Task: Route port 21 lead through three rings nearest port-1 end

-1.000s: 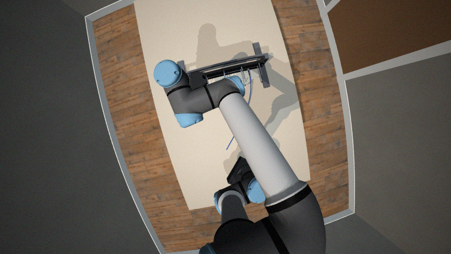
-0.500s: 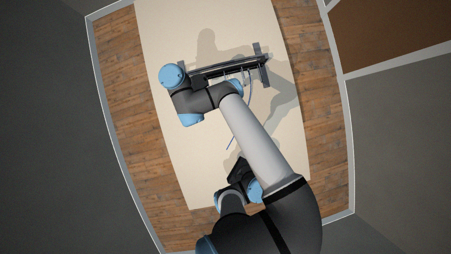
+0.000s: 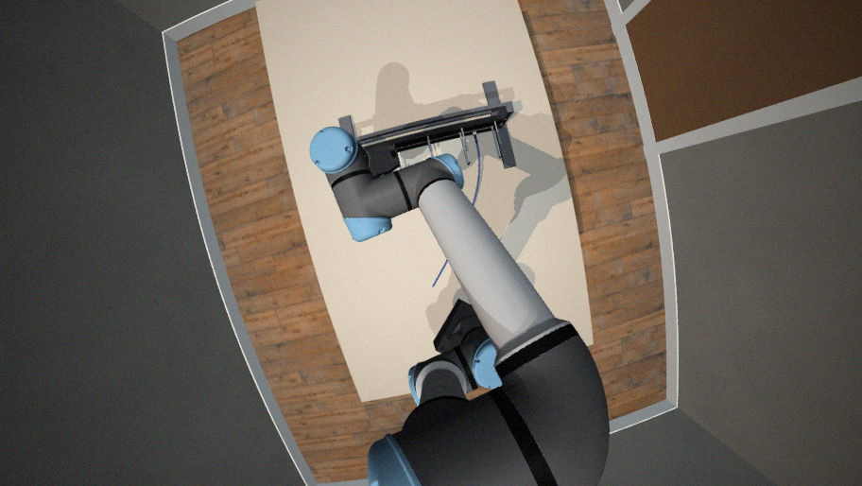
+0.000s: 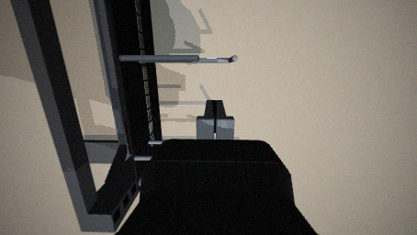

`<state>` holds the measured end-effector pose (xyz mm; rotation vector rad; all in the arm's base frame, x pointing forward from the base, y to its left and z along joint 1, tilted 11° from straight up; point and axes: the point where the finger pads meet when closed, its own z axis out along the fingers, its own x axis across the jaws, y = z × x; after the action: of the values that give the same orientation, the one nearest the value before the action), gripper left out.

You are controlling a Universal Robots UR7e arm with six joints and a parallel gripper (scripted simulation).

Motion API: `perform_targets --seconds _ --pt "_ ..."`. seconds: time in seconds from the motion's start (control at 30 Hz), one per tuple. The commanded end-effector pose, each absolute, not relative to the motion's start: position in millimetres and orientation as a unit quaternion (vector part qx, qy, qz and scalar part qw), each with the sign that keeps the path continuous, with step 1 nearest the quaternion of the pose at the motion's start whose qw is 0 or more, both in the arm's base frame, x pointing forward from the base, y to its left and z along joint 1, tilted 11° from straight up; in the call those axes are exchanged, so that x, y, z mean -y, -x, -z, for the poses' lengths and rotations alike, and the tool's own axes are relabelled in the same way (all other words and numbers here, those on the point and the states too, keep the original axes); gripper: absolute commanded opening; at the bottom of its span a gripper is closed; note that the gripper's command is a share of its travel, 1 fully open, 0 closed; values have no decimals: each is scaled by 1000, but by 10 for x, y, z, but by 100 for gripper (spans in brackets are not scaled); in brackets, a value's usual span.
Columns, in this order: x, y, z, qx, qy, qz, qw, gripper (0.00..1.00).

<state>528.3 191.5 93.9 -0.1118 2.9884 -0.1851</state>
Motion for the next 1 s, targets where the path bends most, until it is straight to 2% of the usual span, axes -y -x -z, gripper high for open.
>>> perform_targets --seconds 0.0,0.97 --pt "-1909 -5295 -887 -995 37 61 73 0" --pt "-1897 -5311 -781 -995 37 61 73 0"
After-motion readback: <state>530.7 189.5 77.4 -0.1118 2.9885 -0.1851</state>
